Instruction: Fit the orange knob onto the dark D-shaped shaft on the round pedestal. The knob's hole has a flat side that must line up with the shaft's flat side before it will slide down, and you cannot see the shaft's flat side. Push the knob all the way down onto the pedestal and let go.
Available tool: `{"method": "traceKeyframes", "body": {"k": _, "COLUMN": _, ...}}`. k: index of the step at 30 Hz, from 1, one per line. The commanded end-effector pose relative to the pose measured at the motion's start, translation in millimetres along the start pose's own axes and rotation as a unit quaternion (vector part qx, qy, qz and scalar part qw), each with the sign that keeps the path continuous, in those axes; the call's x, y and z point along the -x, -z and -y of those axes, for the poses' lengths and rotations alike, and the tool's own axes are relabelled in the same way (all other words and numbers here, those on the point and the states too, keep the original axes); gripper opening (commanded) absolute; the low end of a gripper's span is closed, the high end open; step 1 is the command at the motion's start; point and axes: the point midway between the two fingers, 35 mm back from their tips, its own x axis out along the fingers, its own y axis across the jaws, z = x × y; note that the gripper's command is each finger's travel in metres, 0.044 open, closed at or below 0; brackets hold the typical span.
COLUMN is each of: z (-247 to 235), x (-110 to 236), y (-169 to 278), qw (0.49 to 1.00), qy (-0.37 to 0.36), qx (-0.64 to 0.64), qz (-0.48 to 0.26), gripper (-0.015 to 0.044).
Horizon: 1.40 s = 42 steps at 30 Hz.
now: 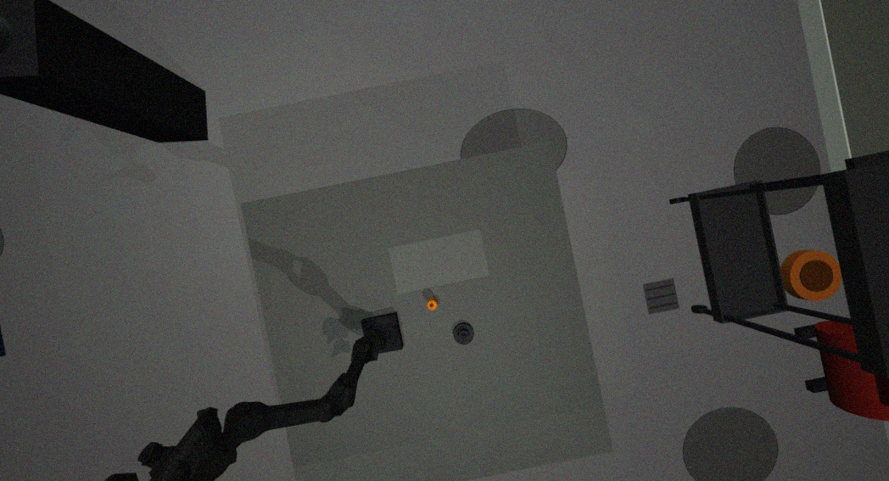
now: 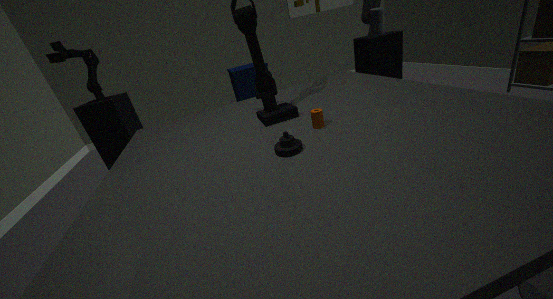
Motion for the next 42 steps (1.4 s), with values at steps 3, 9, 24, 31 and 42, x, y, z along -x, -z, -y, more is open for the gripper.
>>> {"method": "traceKeyframes", "body": {"k": 3, "z": -1.7, "x": 2.0, "y": -2.2, "qw": 1.000, "qy": -0.004, "qx": 0.005, "qz": 0.006, "gripper": 0.0440}}
{"method": "traceKeyframes", "body": {"k": 9, "z": -21.0, "x": 23.9, "y": -34.3, "qw": 0.995, "qy": -0.043, "qx": 0.047, "qz": 0.074, "gripper": 0.0440}}
{"method": "traceKeyframes", "body": {"k": 24, "z": -91.6, "x": 193.7, "y": -153.3, "qw": 0.885, "qy": -0.171, "qx": 0.164, "qz": 0.401, "gripper": 0.0440}}
{"method": "traceKeyframes", "body": {"k": 31, "z": -100.9, "x": 286.3, "y": -176.4, "qw": 0.806, "qy": -0.192, "qx": 0.186, "qz": 0.528, "gripper": 0.0440}}
{"method": "traceKeyframes", "body": {"k": 42, "z": -78.6, "x": 463.7, "y": -167.4, "qw": 0.632, "qy": -0.190, "qx": 0.179, "qz": 0.729, "gripper": 0.0440}}
